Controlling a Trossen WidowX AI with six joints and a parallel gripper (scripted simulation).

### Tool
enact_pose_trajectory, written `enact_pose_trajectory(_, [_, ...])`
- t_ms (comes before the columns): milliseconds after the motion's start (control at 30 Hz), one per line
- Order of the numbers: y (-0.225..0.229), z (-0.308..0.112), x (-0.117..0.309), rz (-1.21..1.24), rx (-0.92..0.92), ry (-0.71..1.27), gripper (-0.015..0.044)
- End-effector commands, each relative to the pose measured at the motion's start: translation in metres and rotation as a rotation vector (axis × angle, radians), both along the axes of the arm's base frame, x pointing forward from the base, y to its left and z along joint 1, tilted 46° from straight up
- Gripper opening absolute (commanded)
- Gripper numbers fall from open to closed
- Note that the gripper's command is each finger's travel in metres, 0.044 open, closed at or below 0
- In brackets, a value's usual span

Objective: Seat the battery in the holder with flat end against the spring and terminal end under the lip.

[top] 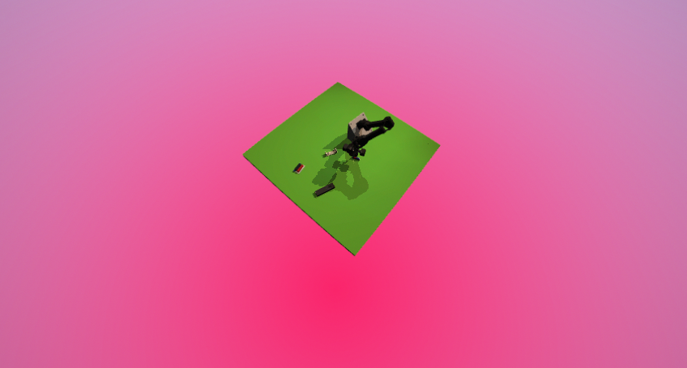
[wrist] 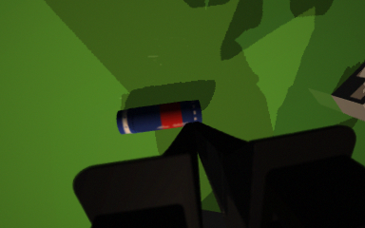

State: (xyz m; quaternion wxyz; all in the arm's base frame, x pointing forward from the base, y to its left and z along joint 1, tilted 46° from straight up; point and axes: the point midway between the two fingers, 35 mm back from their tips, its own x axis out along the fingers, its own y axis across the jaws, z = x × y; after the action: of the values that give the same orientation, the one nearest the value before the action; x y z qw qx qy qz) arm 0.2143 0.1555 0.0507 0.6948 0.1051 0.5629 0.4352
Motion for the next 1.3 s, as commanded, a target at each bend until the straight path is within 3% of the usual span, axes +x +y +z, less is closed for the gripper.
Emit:
enact_pose_trajectory(0, [-0.001, 0.001, 0.0, 0.0, -0.001, 0.0, 0.0])
enact_pose_trajectory(400, [-0.056, 0.054, -0.001, -0.003, -0.011, 0.007, 0.0])
enact_pose_trajectory(800, [-0.057, 0.053, 0.0, -0.007, -0.016, 0.012, 0.0])
enact_pose_trajectory(1100, [-0.034, 0.039, -0.002, -0.398, -0.03, 0.411, 0.023])
enact_pose_trajectory(1267, [-0.018, 0.032, -0.005, -0.661, -0.032, 0.681, 0.023])
